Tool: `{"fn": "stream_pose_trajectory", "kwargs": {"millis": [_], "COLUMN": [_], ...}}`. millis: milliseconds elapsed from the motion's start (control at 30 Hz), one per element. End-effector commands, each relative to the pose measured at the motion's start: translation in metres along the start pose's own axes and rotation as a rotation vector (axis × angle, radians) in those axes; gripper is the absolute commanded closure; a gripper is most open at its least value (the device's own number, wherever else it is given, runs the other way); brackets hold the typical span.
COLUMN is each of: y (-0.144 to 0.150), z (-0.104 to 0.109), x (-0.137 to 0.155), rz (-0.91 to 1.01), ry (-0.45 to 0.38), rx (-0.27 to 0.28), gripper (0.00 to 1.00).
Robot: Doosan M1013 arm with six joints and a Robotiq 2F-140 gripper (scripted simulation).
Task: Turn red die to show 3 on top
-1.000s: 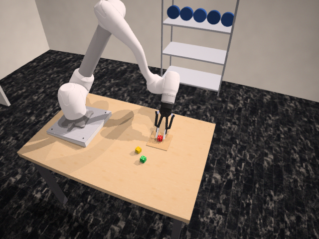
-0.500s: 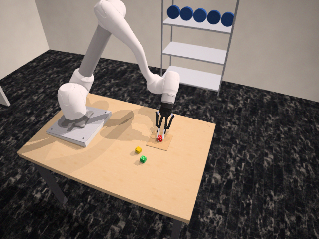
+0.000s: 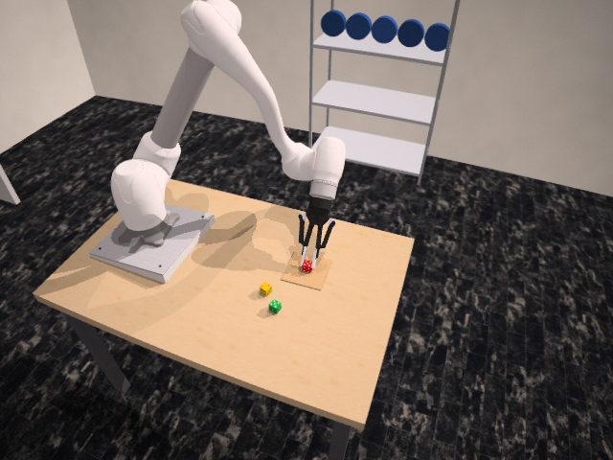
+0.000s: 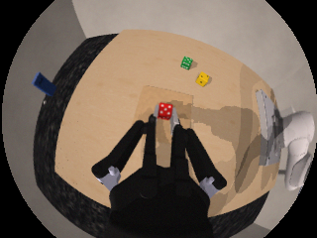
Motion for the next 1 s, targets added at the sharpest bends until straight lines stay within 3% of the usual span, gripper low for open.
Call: {"fn": "stream_pose_trajectory", "kwargs": {"millis": [0,500,967], "y": [0.003,0.003,-0.004], "z": [-0.003,0.0,0.03], "x": [0.001,-0.001,-0.031], "rz": [0.001,0.001,0.001], "ry": [0.003,0.003,0.003], "rx": [0.001,0.001,0.001], "gripper": [0.84,0.84,0.84]}}
Point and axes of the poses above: the point where the finger pads meet when closed, its own z axis back along the fingers, its own y axis across the jaws, x = y × z, the point moved 2 cm from there along z, back along the fingers, and after that the axes turned 12 degrees about -z, right-handed, at the moved point
